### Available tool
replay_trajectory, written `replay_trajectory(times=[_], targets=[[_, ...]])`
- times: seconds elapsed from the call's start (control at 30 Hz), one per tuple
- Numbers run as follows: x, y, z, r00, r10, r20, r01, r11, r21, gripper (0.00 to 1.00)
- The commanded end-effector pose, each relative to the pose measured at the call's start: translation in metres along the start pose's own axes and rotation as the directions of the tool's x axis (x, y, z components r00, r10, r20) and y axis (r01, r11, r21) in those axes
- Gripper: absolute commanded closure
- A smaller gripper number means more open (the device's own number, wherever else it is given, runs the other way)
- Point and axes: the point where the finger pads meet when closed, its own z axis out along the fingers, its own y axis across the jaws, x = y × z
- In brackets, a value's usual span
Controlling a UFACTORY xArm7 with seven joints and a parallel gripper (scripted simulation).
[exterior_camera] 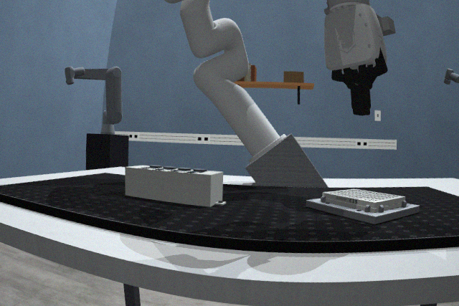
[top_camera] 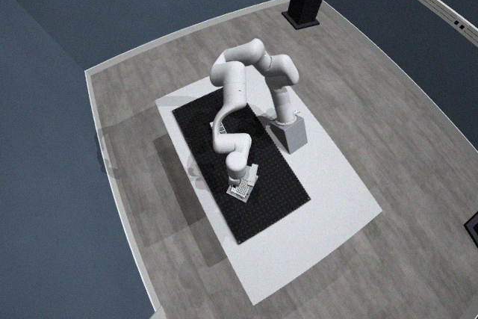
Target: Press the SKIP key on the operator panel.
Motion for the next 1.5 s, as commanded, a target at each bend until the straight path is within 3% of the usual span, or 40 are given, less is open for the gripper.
replay_trajectory(times=[0.0,0.2,0.63,0.73,1.2,1.3,1.47], targets=[[-0.014,-0.009,-0.005,0.992,0.128,-0.008,-0.128,0.992,-0.015,1.0],[-0.025,-0.018,-0.006,0.973,0.232,-0.016,-0.232,0.972,-0.016,1.0],[-0.065,-0.056,-0.009,0.813,0.58,-0.038,-0.581,0.814,-0.008,1.0],[-0.065,-0.056,-0.009,0.81,0.586,-0.038,-0.586,0.81,-0.008,1.0],[-0.102,-0.102,-0.008,0.5,0.865,-0.043,-0.865,0.501,0.008,1.0],[-0.102,-0.102,-0.008,0.495,0.868,-0.043,-0.869,0.495,0.008,1.0],[-0.116,-0.122,-0.007,0.344,0.938,-0.039,-0.939,0.344,0.013,1.0]])
